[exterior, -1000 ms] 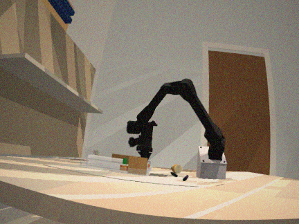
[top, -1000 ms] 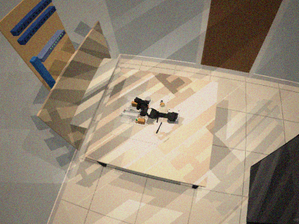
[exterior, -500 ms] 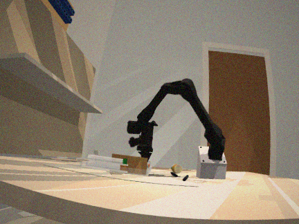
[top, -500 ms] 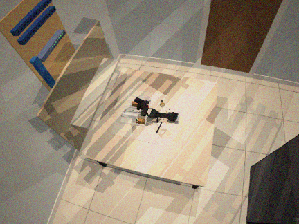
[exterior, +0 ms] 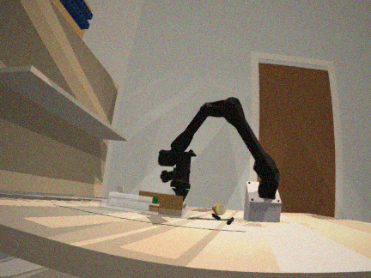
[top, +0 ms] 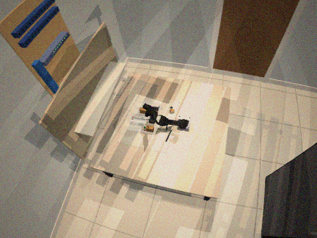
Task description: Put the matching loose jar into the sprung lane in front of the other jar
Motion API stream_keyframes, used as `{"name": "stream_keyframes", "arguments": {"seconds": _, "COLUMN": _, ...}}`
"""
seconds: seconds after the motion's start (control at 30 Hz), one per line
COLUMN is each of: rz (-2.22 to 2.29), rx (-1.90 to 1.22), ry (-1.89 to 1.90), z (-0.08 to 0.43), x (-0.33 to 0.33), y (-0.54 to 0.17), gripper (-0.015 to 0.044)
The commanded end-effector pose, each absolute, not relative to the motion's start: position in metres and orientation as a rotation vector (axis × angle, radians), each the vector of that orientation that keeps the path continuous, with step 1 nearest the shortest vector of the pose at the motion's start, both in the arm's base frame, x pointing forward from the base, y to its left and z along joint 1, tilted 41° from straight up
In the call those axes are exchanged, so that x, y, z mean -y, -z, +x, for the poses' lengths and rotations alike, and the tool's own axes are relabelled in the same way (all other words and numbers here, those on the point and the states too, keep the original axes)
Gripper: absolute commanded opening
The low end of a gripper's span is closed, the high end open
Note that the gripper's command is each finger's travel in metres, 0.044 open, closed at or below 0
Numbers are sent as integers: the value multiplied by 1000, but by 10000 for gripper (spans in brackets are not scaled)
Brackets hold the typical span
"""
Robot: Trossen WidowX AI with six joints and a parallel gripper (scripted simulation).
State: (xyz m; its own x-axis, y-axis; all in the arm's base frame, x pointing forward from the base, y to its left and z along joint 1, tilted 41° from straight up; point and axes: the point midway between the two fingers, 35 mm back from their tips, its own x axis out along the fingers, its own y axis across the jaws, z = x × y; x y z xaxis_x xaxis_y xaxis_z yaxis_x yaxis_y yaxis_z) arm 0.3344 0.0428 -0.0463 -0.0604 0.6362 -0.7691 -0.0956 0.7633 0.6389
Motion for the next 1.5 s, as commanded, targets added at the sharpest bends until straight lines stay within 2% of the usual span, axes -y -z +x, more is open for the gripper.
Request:
{"name": "stream_keyframes", "arguments": {"seconds": 0.0, "rz": 455, "rx": -1512, "ry": -651, "z": 335, "x": -47, "y": 45, "gripper": 0}}
{"name": "stream_keyframes", "arguments": {"seconds": 0.83, "rz": 455, "rx": -1512, "ry": -650, "z": 331, "x": -42, "y": 47, "gripper": 0}}
{"name": "stream_keyframes", "arguments": {"seconds": 1.2, "rz": 455, "rx": -1512, "ry": -650, "z": 331, "x": -42, "y": 47, "gripper": 289}}
{"name": "stream_keyframes", "arguments": {"seconds": 1.47, "rz": 454, "rx": -1513, "ry": -650, "z": 332, "x": -31, "y": 35, "gripper": 300}}
